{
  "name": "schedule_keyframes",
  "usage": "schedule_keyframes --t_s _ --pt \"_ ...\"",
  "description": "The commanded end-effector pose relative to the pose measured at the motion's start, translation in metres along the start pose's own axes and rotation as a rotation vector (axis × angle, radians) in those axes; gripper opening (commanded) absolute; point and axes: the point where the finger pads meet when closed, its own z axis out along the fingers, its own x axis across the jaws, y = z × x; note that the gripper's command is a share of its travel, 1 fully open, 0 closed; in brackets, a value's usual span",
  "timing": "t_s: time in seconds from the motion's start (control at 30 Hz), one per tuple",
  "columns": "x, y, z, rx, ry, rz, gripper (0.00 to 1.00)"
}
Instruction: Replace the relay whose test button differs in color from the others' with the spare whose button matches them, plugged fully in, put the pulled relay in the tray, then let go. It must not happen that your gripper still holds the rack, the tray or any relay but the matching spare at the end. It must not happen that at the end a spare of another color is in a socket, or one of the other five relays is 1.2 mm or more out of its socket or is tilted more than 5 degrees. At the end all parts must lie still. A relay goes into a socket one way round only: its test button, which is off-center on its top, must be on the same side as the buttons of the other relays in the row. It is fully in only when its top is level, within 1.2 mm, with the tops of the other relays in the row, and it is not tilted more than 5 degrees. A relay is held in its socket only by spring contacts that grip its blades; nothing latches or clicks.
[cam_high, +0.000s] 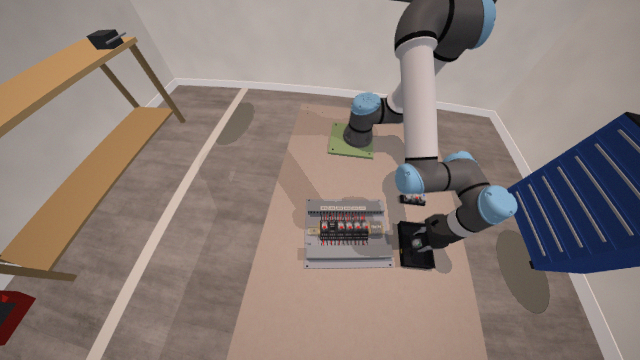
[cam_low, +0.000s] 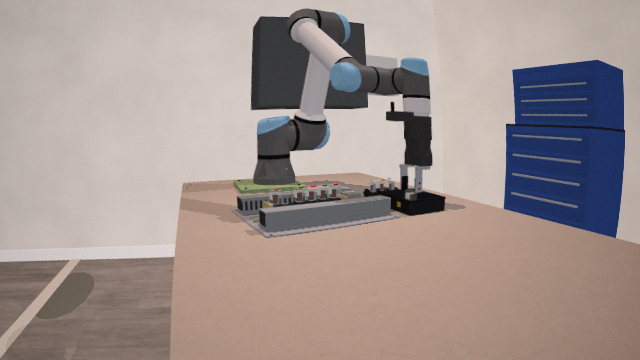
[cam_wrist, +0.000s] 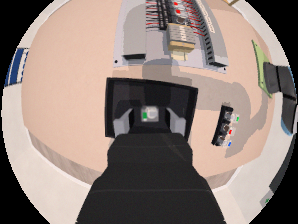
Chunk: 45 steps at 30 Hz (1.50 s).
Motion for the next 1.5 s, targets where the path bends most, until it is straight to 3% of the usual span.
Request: schedule_keyframes --t_s 0.0,0.93,1.1,1.47 --pt "-0.001 0.000 -0.004 0.000 -0.002 0.000 1.00" --pt "-0.001 0.000 -0.009 0.000 -0.002 0.000 1.00" --pt "0.000 0.000 -0.069 0.000 -0.002 0.000 1.00" --pt "0.000 0.000 -0.069 0.000 -0.002 0.000 1.00"
